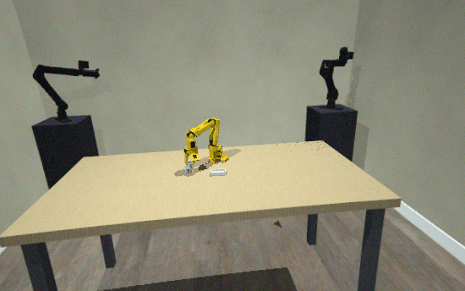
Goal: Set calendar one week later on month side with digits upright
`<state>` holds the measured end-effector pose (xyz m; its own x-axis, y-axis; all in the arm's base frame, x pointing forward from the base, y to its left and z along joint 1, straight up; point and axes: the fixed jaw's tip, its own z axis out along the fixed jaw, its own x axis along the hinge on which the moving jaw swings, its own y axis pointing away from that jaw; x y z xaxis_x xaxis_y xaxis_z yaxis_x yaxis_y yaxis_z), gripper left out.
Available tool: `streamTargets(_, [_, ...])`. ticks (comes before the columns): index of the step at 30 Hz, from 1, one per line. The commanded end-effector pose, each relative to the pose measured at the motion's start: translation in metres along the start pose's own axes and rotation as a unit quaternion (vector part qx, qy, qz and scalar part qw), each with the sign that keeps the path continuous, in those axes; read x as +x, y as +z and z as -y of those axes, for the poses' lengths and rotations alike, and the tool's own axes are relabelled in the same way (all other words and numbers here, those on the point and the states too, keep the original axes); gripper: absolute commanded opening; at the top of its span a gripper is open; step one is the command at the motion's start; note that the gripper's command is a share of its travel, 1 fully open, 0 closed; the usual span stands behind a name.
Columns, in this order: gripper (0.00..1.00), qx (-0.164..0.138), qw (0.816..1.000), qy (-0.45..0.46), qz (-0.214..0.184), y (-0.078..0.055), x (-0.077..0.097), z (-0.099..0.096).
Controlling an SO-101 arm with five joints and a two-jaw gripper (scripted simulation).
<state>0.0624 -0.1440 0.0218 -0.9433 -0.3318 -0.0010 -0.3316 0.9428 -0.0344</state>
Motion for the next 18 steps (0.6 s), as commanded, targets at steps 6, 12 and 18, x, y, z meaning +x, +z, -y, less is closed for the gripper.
streamTargets(6, [0.17,0.007,1.000,0.000,0.001,-0.0008,0.0010,0.0019])
streamTargets(12, [0.18,0.007,1.000,0.000,0.001,-0.0008,0.0010,0.0019])
streamTargets(18, [0.22,0.007,1.000,0.000,0.001,-0.0008,0.0010,0.0019])
